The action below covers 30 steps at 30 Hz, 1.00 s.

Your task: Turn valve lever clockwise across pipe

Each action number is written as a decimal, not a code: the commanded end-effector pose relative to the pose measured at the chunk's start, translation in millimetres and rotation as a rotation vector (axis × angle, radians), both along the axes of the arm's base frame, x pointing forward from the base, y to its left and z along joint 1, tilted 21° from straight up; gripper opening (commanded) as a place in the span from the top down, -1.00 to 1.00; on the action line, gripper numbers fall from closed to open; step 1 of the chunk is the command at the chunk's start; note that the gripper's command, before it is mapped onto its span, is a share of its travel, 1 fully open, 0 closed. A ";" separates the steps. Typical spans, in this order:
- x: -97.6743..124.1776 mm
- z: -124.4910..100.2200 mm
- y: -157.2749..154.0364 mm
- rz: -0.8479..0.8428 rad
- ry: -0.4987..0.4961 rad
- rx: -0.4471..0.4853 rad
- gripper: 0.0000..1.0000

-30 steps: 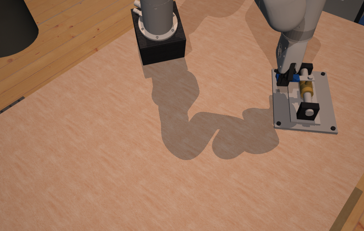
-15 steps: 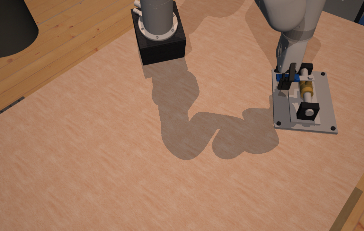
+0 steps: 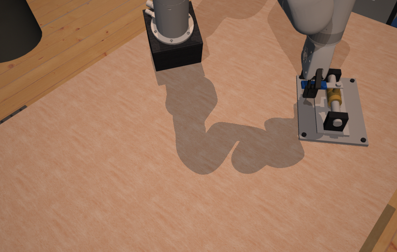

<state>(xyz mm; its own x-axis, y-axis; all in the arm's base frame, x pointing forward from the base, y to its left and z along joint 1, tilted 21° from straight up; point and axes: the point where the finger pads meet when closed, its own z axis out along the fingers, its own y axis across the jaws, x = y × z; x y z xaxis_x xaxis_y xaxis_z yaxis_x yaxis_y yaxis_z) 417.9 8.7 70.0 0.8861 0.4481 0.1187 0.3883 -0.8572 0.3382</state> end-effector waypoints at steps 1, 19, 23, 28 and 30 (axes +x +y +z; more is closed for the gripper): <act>1.1 1.2 0.5 0.001 -0.003 0.001 -0.37; 1.1 1.2 0.5 0.001 -0.003 0.001 -0.37; 1.1 1.4 0.5 0.001 -0.003 0.001 -0.37; 0.4 4.0 1.2 0.001 -0.003 0.000 -0.37; -0.3 6.3 1.9 0.001 -0.003 0.000 -0.37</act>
